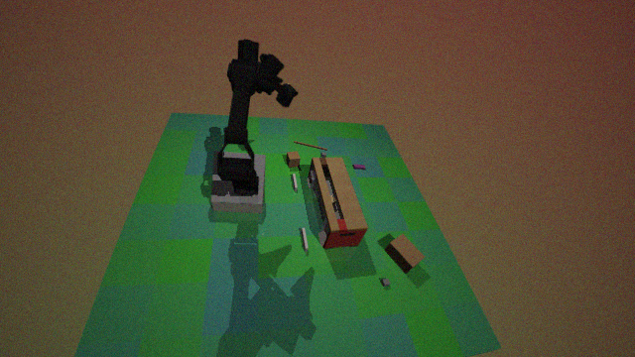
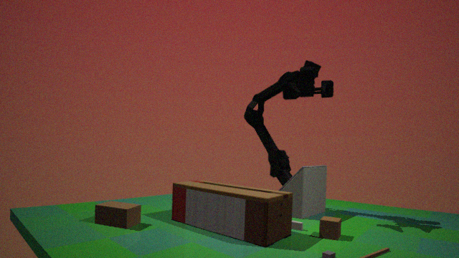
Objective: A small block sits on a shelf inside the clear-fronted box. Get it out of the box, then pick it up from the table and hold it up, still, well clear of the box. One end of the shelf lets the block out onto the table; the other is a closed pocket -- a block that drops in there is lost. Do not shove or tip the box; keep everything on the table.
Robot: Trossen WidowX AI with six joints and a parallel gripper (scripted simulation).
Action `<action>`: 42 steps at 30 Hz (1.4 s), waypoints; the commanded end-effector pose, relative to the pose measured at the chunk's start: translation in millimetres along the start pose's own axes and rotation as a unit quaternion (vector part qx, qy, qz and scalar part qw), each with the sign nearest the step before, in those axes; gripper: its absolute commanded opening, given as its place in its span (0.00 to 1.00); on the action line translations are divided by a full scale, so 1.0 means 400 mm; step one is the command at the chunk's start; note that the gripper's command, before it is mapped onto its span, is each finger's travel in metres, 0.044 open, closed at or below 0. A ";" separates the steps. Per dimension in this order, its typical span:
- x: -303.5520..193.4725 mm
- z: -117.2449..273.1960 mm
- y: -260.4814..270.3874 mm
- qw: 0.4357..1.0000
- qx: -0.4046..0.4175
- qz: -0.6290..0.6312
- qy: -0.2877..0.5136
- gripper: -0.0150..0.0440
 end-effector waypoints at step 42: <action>-0.605 -0.448 -0.440 0.617 0.297 0.448 0.575 0.93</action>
Point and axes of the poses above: the point midway between the two fingers, 35 mm back from their tips, its own z axis back along the fingers, its own y axis across the jaws, x = y × z, the point moved 4 cm from there along z, back along the fingers, and after that the axes turned 13 degrees about z, right-handed, at the moved point
